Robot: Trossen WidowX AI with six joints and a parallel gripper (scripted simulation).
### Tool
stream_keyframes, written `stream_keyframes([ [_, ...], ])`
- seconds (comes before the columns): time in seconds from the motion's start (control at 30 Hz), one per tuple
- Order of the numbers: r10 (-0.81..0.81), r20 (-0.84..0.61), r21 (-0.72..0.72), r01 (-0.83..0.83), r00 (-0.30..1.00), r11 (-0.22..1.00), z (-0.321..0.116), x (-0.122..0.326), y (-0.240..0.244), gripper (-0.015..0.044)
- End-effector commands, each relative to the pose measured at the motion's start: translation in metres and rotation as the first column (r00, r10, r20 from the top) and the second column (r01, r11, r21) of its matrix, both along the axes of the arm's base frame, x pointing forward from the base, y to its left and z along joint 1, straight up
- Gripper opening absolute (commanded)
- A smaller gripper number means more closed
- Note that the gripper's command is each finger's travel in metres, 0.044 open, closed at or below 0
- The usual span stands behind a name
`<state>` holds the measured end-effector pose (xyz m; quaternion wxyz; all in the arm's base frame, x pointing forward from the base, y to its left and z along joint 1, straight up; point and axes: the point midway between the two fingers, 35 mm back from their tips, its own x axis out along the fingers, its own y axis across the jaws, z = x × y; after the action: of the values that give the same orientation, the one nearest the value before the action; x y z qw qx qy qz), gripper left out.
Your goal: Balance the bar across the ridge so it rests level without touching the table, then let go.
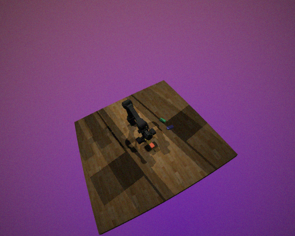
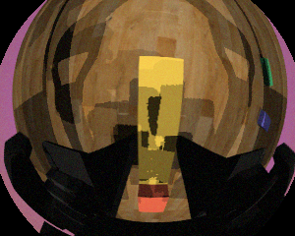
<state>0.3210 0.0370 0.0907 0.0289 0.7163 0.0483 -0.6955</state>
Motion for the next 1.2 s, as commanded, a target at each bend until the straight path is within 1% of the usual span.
stream_keyframes([
  [0.0,0.0,0.0,0.0,0.0,1.0,1.0,0.0,0.0,0.0,0.0185],
  [0.07,0.0,0.0,0.0,0.0,1.0,1.0,0.0,0.0,0.0,0.0185],
  [0.37,0.0,0.0,0.0,0.0,1.0,1.0,0.0,0.0,0.0,0.0421],
  [0.4,0.0,0.0,0.0,0.0,1.0,1.0,0.0,0.0,0.0,0.044],
  [0.53,0.0,0.0,0.0,0.0,1.0,1.0,0.008,0.001,0.0,0.044],
  [0.73,0.0,0.0,-0.001,0.0,1.0,1.0,0.082,0.001,0.0,0.044],
  [0.8,0.0,0.0,-0.001,0.0,1.0,1.0,0.098,-0.002,0.0,0.044],
  [1.17,0.0,0.0,-0.001,0.0,1.0,1.0,0.1,-0.003,0.0,0.044],
])
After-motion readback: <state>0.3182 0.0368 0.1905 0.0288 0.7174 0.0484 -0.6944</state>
